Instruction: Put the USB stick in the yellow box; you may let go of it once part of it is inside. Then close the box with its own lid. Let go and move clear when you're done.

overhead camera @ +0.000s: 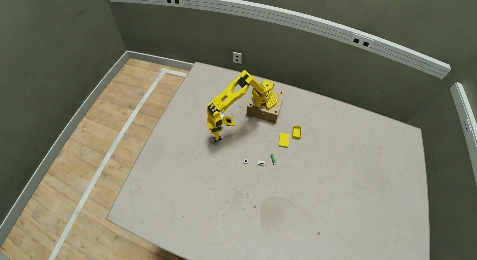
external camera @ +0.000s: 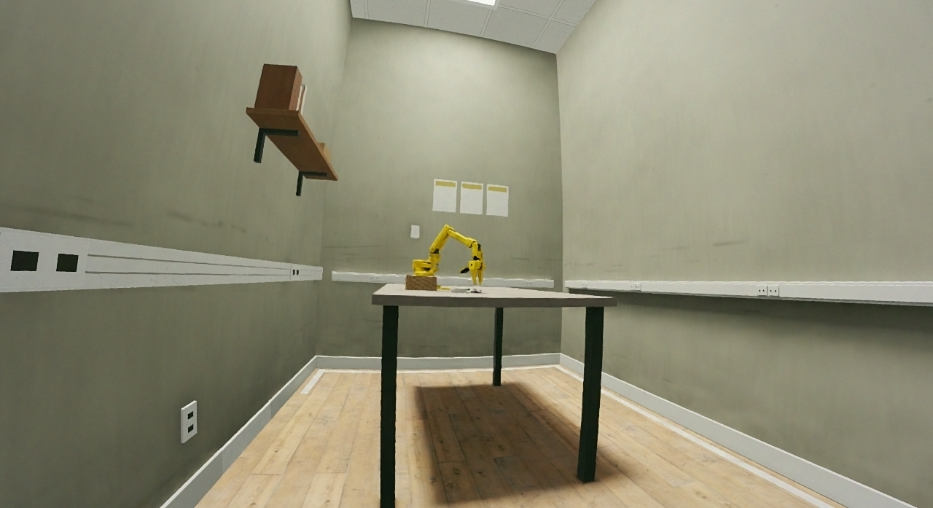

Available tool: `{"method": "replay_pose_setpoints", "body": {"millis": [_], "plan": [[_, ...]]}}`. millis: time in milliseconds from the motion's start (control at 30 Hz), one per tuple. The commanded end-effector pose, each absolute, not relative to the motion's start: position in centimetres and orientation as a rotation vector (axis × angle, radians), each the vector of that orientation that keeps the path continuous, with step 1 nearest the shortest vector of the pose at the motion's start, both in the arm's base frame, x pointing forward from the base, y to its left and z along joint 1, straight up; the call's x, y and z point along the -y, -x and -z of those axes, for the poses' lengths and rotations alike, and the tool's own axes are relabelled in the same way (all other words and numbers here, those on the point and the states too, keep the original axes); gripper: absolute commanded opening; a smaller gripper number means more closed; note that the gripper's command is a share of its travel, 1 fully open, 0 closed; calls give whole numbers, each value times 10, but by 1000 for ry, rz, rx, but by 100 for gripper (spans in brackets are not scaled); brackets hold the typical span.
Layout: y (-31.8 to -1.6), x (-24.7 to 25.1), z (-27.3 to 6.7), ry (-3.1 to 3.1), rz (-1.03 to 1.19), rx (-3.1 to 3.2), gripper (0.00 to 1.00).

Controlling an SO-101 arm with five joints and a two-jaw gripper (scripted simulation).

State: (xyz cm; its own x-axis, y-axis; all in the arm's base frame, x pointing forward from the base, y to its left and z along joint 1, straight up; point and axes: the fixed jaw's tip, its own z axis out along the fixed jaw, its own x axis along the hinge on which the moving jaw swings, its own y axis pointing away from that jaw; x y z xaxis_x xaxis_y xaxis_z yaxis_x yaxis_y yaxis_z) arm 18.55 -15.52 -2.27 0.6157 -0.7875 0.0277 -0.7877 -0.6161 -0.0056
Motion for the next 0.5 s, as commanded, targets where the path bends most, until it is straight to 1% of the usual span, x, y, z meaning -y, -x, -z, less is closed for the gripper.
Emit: {"method": "replay_pose_setpoints", "body": {"millis": [0,467], "plan": [[-183,151,32,-2825,-5,1372,20],[-183,151,37,-2825,-5,1372,20]]}}
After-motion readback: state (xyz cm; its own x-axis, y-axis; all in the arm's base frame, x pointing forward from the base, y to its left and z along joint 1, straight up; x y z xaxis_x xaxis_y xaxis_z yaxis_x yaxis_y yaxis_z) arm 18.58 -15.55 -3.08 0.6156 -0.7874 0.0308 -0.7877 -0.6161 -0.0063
